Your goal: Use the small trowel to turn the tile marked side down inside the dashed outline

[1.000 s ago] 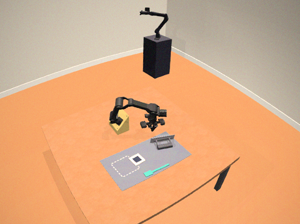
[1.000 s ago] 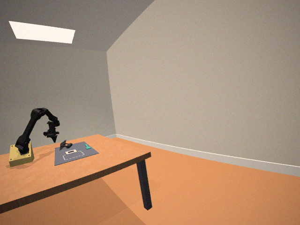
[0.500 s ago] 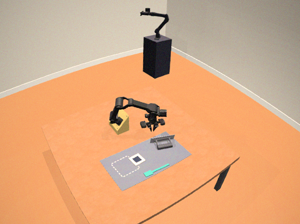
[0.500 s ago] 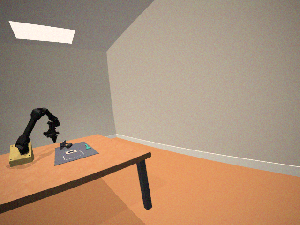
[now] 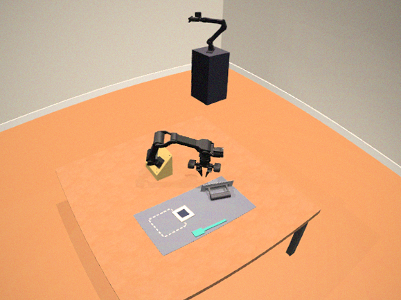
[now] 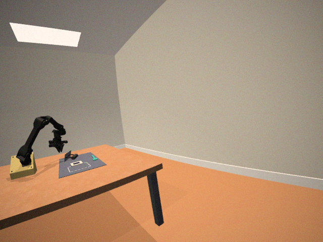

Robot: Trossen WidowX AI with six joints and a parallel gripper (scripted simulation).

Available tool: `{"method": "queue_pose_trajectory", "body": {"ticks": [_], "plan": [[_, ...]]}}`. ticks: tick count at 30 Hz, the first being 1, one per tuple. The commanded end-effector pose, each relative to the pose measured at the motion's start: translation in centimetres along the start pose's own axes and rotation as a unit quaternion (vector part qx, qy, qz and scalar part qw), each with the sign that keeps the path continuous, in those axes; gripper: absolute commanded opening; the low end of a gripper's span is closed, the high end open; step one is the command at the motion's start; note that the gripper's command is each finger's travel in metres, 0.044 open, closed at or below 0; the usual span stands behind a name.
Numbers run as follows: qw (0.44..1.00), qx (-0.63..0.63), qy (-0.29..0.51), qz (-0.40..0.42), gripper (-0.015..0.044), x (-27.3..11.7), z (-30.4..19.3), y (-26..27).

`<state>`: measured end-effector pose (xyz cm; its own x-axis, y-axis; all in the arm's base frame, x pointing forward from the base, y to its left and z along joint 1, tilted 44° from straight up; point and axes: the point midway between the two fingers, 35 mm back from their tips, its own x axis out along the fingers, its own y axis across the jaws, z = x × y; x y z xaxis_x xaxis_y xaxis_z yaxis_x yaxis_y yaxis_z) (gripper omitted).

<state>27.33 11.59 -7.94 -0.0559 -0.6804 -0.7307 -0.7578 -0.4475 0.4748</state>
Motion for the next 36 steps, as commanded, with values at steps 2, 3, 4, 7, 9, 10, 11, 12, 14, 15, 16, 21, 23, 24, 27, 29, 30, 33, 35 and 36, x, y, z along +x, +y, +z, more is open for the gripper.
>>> {"method": "queue_pose_trajectory", "body": {"ticks": [2,3,4,7,9,10,11,12,14,15,16,21,23,24,27,29,30,33,35,36], "plan": [[0.996,0.094,0.0,-0.002,0.01,-0.4,-0.9,-0.4],[0.994,0.111,0.0,-0.002,0.01,-0.5,-1.0,-0.4],[0.992,0.128,0.0,-0.002,0.01,-0.5,-1.2,-0.5],[0.984,0.178,0.0,-0.002,0.01,-0.7,-1.5,-0.6],[0.977,0.212,0.0,-0.001,0.01,-0.8,-1.8,-0.7],[0.974,0.229,0.0,-0.001,0.01,-0.9,-1.9,-0.7],[0.969,0.245,0.0,-0.001,0.01,-0.9,-2.1,-0.7],[0.965,0.262,0.0,-0.001,0.01,-1.0,-2.2,-0.8],[0.956,0.295,0.0,-0.001,0.01,-1.1,-2.5,-0.8],[0.95,0.311,0.0,-0.001,0.01,-1.2,-2.6,-0.9],[0.945,0.327,0.0,-0.001,0.01,-1.2,-2.7,-0.9],[0.914,0.406,0.0,-0.001,0.01,-1.5,-3.4,-1.0],[0.899,0.437,0.0,-0.001,0.01,-1.6,-3.7,-1.1],[0.892,0.453,0.0,-0.001,0.01,-1.7,-3.8,-1.1],[0.869,0.495,0.0,-0.001,0.01,-1.8,-4.2,-1.2],[0.863,0.505,0.0,-0.001,0.01,-1.9,-4.3,-1.2],[0.863,0.505,0.0,-0.001,0.01,-1.9,-4.3,-1.2],[0.863,0.505,0.0,-0.001,0.01,-1.9,-4.3,-1.2],[0.864,0.504,0.0,-0.001,0.01,-1.8,-4.3,-1.2],[0.865,0.501,0.0,0.0,0.01,-1.8,-4.2,-1.2]]}}
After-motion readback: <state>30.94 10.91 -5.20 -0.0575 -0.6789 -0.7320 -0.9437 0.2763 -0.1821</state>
